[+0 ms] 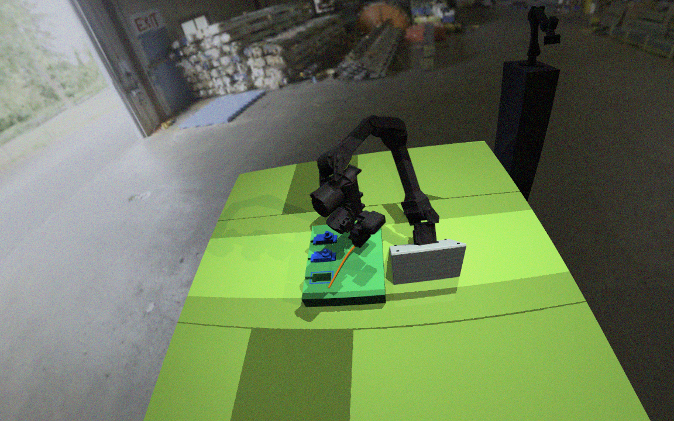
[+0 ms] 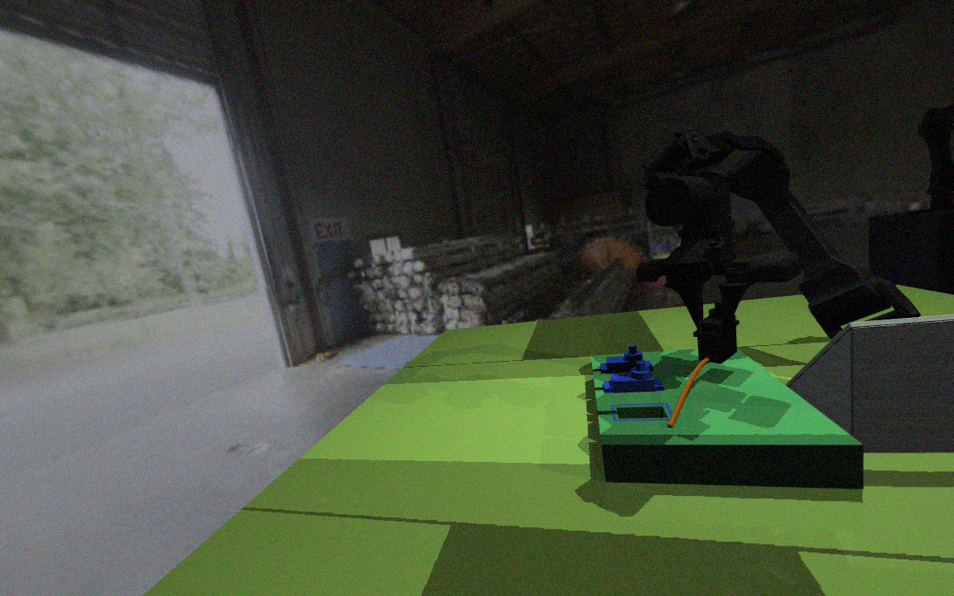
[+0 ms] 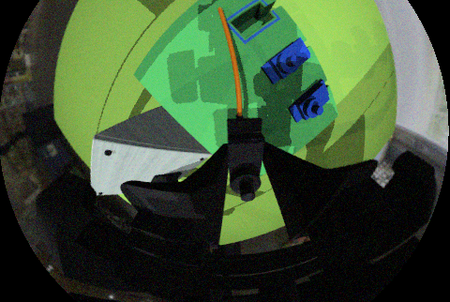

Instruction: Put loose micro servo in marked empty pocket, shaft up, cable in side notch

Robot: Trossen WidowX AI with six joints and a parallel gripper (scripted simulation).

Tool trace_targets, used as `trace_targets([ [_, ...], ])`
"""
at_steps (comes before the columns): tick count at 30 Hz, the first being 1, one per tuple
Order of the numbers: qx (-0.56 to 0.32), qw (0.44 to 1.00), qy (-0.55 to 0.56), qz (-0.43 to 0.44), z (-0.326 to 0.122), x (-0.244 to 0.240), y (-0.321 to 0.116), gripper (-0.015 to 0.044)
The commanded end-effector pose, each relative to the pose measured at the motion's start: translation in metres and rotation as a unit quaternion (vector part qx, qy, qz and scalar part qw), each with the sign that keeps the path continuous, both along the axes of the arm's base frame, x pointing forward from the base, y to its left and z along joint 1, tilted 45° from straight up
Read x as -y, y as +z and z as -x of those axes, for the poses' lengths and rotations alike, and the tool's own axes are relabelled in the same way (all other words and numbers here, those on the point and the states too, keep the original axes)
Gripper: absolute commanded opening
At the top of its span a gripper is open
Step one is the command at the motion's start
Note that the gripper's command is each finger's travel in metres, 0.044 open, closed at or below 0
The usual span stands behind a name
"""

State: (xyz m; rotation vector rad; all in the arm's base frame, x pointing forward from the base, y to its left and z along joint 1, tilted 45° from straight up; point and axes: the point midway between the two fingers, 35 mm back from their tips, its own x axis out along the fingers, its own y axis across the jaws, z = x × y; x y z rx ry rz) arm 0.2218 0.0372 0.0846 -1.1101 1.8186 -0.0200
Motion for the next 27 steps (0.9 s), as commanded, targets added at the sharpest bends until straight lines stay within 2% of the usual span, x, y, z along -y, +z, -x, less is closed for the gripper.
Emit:
trace_targets([
  [1,0.002,1.000,-0.002,-0.003,-0.007,-0.001,0.001,0.0000],
  [12,0.002,1.000,-0.002,-0.003,-0.023,-0.006,-0.007,0.0000],
  [27,0.004,1.000,-0.002,-0.005,-0.035,-0.062,-0.061,0.0000],
])
